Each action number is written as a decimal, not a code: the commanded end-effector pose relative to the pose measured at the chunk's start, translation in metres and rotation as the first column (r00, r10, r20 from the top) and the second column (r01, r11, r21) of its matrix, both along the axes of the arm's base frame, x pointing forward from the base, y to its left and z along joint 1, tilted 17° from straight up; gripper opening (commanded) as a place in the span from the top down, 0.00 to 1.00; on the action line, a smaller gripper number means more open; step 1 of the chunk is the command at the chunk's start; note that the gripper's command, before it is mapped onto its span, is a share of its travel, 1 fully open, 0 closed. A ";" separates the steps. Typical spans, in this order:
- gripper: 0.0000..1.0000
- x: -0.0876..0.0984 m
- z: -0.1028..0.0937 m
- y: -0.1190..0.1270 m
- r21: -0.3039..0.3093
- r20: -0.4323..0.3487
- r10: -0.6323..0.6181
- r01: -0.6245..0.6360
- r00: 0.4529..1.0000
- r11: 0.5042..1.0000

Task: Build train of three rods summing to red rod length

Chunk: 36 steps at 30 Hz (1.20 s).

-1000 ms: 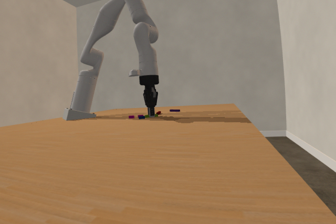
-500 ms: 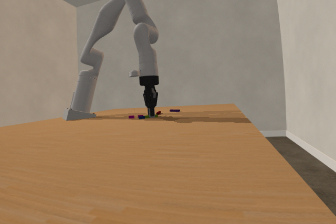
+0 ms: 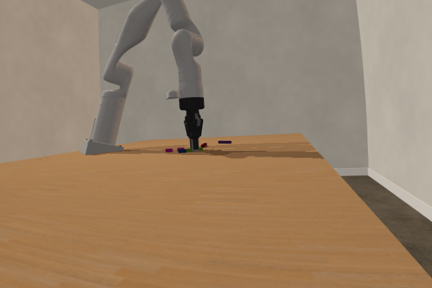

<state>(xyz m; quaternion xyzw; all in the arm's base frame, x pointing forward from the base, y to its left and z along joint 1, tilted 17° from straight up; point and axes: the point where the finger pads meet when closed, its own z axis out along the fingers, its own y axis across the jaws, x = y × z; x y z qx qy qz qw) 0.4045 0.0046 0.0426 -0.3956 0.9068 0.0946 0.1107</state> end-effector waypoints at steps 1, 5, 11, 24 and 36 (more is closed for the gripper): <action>0.95 0.000 0.000 0.000 0.000 0.001 0.000 0.000 1.000 1.000; 0.95 0.000 0.000 0.000 0.000 0.001 0.000 0.000 1.000 1.000; 0.92 0.000 0.000 0.000 0.000 0.001 0.000 0.000 1.000 1.000; 0.76 0.000 0.000 0.000 0.000 0.001 0.000 0.000 1.000 1.000; 0.76 0.000 0.001 0.000 0.000 0.001 0.000 0.000 1.000 1.000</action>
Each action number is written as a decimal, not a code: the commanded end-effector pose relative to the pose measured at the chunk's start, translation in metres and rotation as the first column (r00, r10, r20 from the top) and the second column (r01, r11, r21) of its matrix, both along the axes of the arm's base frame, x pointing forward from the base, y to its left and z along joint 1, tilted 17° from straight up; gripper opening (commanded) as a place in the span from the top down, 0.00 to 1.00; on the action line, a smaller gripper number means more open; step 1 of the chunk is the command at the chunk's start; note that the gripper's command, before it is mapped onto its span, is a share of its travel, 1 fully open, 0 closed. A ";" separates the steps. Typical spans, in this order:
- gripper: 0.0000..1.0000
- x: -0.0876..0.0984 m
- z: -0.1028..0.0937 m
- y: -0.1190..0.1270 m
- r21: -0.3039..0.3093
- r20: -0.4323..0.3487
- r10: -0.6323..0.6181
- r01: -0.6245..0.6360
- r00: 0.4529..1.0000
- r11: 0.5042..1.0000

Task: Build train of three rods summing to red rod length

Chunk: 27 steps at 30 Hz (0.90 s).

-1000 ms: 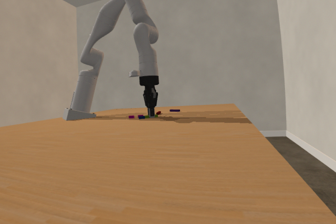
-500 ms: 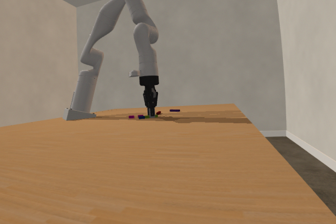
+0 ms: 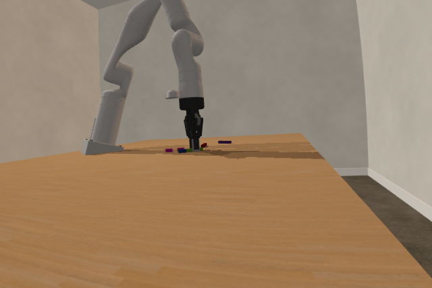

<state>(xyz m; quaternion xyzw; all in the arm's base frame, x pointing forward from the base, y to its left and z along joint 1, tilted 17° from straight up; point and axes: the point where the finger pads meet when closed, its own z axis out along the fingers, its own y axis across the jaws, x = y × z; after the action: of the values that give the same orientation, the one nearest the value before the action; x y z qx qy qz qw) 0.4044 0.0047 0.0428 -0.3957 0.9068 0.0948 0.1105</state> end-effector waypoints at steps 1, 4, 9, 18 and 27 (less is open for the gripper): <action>0.76 0.000 0.002 -0.001 -0.001 0.002 -0.001 0.001 1.000 1.000; 0.76 0.000 0.008 -0.002 -0.001 0.002 -0.001 0.001 1.000 1.000; 0.76 -0.003 0.027 -0.007 -0.001 0.002 -0.001 0.001 1.000 1.000; 0.76 -0.008 0.063 -0.017 -0.001 0.002 -0.001 0.001 1.000 1.000; 0.76 -0.011 0.086 -0.024 -0.001 0.002 -0.001 0.001 1.000 1.000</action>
<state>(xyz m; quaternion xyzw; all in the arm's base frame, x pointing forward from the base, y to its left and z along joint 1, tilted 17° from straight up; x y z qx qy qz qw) 0.3909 -0.0139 0.1229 -0.3983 0.9055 0.1005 0.1064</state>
